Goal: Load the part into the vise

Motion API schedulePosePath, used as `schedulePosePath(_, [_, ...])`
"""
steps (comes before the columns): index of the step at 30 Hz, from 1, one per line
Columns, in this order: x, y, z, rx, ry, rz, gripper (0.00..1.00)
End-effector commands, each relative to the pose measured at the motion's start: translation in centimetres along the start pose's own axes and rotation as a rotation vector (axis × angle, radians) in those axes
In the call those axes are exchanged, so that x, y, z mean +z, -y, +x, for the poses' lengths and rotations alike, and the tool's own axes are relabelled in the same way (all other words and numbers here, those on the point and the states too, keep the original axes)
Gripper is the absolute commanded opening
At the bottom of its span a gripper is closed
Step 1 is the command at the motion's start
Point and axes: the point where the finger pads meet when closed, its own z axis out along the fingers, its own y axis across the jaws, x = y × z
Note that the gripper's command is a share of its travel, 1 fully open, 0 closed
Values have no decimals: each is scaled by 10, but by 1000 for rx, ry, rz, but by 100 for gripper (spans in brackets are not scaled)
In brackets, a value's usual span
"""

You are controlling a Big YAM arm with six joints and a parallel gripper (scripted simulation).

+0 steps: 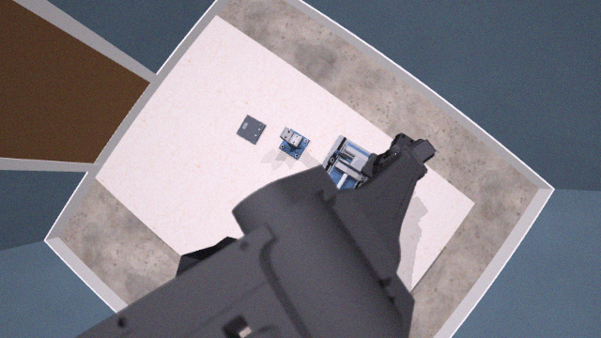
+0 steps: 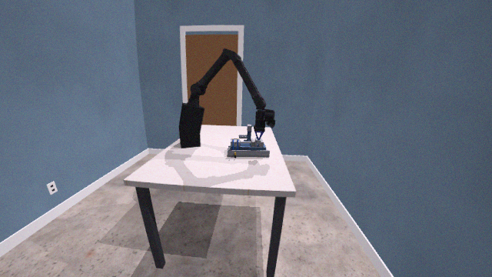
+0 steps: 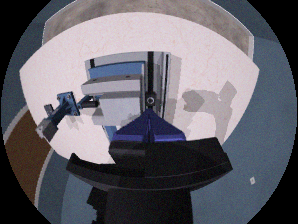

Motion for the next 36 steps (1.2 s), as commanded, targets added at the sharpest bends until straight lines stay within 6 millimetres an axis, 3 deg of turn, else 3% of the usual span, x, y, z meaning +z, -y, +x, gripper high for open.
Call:
schedulePosePath(1, [10,-5,-2,5,-5,-1,0])
schedulePosePath(36, [12,0,-17,0,21,10,0])
